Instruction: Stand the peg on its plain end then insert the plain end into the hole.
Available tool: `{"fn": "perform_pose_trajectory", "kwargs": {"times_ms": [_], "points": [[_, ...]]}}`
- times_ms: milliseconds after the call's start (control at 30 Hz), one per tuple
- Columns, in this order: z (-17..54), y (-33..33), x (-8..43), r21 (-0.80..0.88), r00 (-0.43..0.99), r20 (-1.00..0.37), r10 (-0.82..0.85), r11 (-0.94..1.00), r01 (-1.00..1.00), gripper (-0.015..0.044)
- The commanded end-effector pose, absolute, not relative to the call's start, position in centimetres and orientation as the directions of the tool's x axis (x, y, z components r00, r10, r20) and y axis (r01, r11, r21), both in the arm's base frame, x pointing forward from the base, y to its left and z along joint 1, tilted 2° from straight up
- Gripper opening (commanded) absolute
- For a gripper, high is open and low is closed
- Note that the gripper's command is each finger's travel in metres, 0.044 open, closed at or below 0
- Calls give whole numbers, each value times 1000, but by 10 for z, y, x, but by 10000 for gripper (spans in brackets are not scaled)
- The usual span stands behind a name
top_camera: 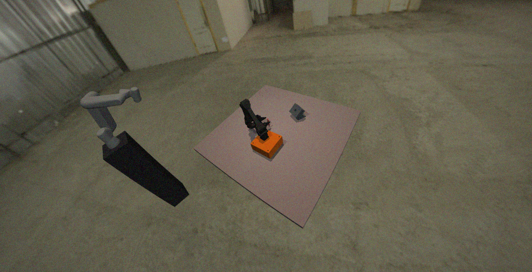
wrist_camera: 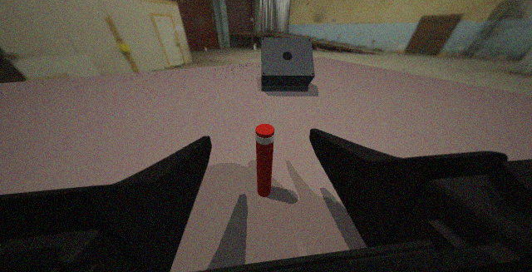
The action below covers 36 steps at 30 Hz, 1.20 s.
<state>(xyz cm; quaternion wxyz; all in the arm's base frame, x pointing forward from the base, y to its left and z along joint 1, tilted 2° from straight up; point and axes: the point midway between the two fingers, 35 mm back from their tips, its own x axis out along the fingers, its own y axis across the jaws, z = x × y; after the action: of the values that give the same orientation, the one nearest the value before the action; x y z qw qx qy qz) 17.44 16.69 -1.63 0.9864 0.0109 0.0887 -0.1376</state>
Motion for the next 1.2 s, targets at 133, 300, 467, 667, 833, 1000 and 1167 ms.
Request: {"fn": "perform_pose_trajectory", "kwargs": {"times_ms": [133,300,467,667,833,1000,1167], "points": [[-16,167,174,-3,946,-179,-270,962,274,440],[13,175,176,-2,946,-179,-270,962,274,440],[75,179,179,-1,946,-179,-269,962,274,440],[142,164,178,-1,946,-178,-270,962,274,440],[144,163,178,-1,946,-178,-270,962,274,440],[137,156,181,-34,917,-233,-323,945,324,440],[124,143,185,-99,842,-346,-414,909,406,440]]}}
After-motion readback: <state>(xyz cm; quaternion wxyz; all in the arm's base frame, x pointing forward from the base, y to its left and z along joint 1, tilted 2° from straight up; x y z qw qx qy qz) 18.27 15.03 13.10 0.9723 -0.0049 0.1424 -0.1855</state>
